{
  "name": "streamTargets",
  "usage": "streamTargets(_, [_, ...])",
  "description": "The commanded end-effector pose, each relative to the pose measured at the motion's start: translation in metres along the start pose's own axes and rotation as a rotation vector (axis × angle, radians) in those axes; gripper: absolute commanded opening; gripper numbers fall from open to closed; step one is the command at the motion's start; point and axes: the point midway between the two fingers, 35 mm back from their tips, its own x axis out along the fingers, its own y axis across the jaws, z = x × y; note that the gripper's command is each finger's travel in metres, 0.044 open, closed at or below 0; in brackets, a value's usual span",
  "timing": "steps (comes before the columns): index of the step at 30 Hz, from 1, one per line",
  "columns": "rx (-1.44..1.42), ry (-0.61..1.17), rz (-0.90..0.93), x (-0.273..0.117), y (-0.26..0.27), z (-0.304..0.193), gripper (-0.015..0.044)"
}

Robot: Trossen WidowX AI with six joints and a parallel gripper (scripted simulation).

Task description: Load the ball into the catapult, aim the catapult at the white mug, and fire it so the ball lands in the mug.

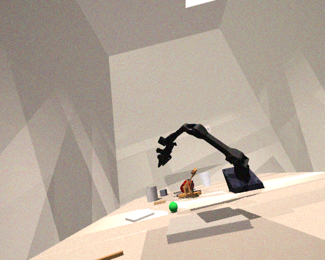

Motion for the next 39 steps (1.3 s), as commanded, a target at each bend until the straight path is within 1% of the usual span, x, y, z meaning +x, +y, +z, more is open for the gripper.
streamTargets(1, [0.073, -0.06, 0.022, -0.0079, -0.0181, 0.0118, 0.044])
streamTargets(39, [0.071, -0.068, 0.035, -0.0096, -0.0133, 0.0137, 0.044])
